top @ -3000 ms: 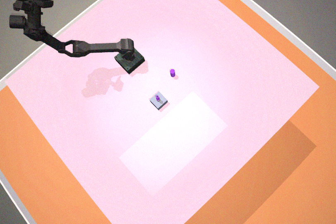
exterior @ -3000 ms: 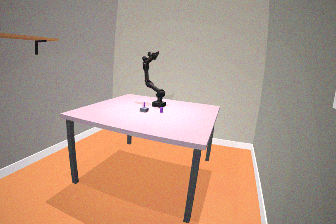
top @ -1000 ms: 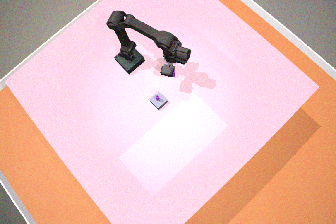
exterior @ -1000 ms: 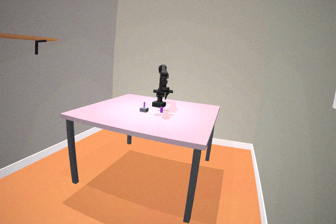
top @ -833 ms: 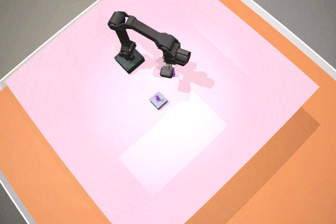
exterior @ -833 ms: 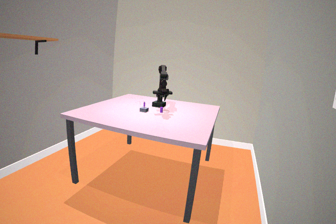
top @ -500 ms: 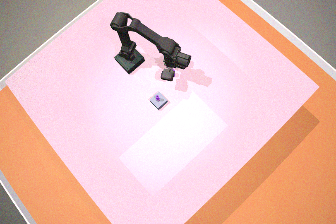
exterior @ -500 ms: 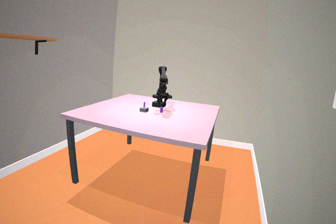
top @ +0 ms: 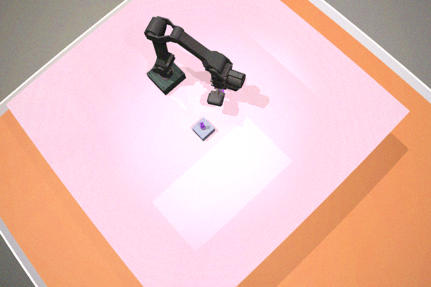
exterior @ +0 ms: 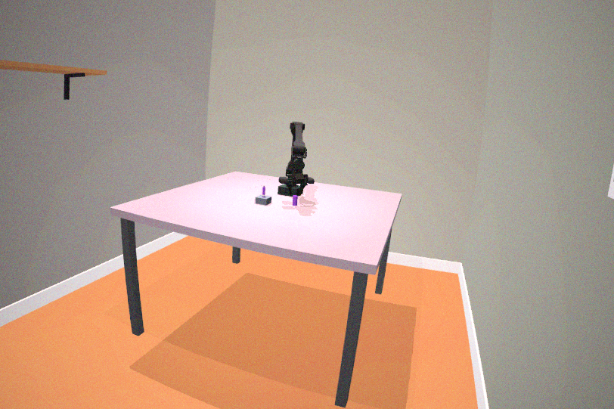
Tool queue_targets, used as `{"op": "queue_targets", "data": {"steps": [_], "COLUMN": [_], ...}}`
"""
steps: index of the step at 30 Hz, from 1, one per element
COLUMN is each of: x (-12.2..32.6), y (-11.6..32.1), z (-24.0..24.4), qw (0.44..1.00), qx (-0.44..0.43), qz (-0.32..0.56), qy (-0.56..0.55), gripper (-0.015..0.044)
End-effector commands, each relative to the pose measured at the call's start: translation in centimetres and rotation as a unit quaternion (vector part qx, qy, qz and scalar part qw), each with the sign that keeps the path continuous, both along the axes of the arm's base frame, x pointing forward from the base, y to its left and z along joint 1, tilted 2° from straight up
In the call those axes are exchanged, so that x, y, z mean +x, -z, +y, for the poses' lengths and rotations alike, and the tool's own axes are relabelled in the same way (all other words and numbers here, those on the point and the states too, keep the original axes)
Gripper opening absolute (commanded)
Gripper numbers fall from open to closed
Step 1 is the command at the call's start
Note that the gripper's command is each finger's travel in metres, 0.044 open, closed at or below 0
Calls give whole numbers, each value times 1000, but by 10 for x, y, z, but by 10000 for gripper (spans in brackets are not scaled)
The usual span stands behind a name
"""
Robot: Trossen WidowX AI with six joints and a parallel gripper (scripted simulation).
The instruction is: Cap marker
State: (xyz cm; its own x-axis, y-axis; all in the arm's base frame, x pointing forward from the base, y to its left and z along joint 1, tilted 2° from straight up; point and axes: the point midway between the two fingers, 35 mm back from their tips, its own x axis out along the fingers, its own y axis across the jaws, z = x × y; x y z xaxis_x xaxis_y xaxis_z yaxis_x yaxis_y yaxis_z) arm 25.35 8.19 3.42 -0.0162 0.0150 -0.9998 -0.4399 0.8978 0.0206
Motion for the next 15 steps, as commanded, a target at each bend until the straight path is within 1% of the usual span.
{"op": "queue_targets", "data": {"steps": [1,15], "x": [0,0], "y": [6,29], "z": [0,0], "qw": [1000,1000], "qx": [-2,-2], "qz": [-1,-1], "qy": [0,0], "gripper": [235,235]}}
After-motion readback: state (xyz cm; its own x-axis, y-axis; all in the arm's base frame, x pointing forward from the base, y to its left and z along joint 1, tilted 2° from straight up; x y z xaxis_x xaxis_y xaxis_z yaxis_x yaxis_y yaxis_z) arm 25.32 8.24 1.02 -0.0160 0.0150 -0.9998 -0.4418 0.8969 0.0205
